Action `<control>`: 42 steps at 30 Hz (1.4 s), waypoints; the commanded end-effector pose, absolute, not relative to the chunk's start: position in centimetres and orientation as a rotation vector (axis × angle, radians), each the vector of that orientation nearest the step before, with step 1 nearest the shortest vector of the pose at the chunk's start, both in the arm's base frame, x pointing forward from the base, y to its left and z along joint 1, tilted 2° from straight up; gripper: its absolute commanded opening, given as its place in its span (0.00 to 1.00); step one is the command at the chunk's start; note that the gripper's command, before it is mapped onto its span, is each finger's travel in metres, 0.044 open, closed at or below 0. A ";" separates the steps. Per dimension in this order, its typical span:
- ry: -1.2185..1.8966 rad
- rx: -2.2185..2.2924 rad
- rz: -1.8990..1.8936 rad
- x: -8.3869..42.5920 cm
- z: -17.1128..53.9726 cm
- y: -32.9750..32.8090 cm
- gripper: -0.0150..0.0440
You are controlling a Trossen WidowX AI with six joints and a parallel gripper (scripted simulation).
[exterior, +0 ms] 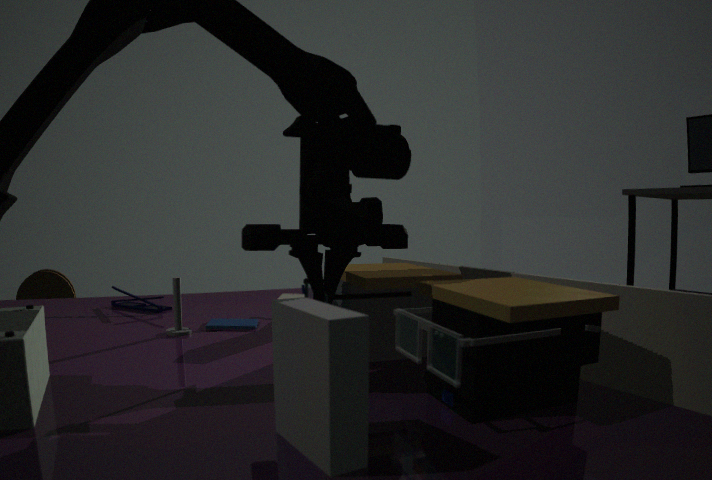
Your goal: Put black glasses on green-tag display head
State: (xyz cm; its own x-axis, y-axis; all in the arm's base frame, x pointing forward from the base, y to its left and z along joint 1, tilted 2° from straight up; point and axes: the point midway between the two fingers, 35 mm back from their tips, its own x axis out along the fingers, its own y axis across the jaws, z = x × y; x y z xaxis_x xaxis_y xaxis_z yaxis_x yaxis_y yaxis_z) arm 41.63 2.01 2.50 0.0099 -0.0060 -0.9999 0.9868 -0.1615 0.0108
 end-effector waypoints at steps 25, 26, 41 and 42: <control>1.116 1.329 -1.321 41.8 2.0 2.0 0.34; 1.116 1.329 -1.321 41.8 2.0 2.0 0.39; 1.113 1.320 -1.323 41.6 5.3 2.1 0.44; 1.113 1.320 -1.323 41.6 5.3 2.1 0.44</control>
State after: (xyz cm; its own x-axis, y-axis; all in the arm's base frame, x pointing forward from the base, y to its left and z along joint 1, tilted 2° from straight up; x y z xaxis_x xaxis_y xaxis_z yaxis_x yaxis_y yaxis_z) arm 41.40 2.12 3.71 -0.0104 -0.0086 -0.9999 0.9874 -0.1579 -0.0089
